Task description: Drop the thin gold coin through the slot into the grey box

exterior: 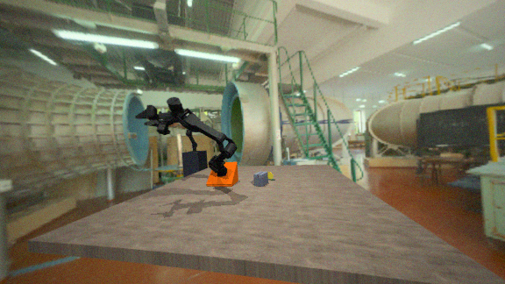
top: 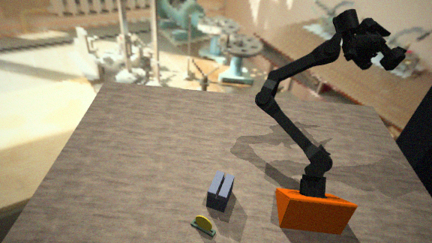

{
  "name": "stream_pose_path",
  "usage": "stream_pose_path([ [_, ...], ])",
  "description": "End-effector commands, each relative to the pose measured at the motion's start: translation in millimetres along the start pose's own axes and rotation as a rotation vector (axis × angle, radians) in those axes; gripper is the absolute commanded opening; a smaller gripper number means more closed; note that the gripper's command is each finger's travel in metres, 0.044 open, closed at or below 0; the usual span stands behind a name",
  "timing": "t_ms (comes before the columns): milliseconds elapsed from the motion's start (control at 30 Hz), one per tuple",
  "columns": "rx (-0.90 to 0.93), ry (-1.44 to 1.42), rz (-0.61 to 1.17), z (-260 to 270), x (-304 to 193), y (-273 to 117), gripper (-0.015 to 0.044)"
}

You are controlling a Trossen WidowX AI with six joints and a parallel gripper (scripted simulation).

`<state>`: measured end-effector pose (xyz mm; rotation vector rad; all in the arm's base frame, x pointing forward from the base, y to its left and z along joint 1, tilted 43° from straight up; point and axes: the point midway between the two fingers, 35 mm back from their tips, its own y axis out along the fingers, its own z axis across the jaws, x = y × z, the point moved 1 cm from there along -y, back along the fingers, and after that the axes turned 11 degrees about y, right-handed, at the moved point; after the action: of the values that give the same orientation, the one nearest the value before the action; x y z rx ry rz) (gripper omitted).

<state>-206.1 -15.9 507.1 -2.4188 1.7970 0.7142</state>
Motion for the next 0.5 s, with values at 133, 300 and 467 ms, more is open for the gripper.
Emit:
stream_pose_path([
  [133, 0.126, 0.2, 0.149, 36.8, -39.4, 7.6, 0.0269],
  [300, 0.26, 0.484, 0.402, 91.3, -96.8, -0.4, 0.0161],
  [467, 0.31, 0.538, 0.548, 120.3, -130.2, -21.2, 0.0161],
])
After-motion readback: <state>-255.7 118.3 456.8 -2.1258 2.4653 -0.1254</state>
